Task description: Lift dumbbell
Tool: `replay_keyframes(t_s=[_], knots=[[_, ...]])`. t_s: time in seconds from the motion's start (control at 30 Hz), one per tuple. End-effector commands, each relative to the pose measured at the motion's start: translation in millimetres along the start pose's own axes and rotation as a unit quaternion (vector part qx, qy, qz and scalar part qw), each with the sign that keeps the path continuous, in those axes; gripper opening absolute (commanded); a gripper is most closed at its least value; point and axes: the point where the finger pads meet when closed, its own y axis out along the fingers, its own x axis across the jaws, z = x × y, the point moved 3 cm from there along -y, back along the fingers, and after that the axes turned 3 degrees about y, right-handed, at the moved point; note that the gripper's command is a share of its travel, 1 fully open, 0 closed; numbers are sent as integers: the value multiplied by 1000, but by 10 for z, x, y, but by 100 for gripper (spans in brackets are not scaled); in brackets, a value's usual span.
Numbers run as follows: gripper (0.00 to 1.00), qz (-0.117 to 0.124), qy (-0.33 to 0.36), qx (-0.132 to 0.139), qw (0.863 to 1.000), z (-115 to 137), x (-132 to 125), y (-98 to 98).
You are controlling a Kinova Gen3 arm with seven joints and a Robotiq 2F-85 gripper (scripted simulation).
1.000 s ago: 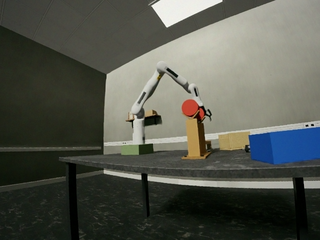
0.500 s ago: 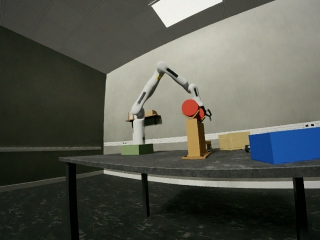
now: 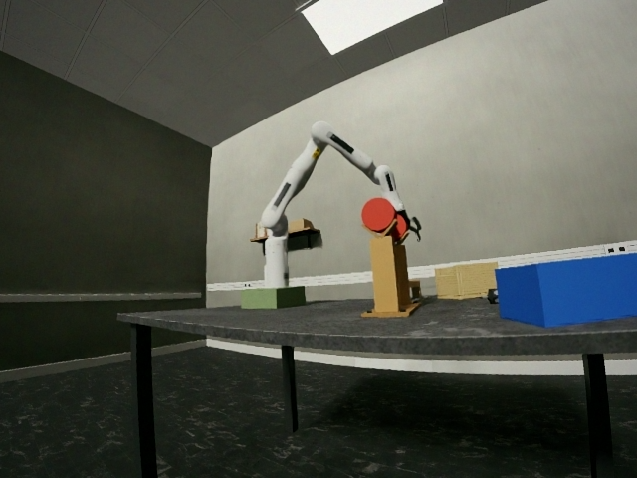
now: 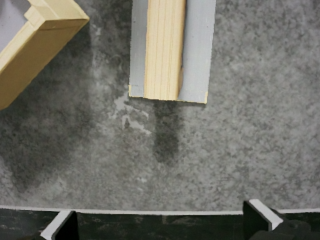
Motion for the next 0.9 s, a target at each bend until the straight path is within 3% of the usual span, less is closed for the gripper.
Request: replay_keyframes(t_s=[0.0, 0.5, 0.7, 0.87], knots=[[100, 1, 13, 3, 1000, 39, -20, -34], [100, -4, 132, 35, 991, 397, -70, -191], [100, -5, 216, 57, 975, 640, -86, -314], [100, -4, 298, 77, 951, 873, -88, -445]])
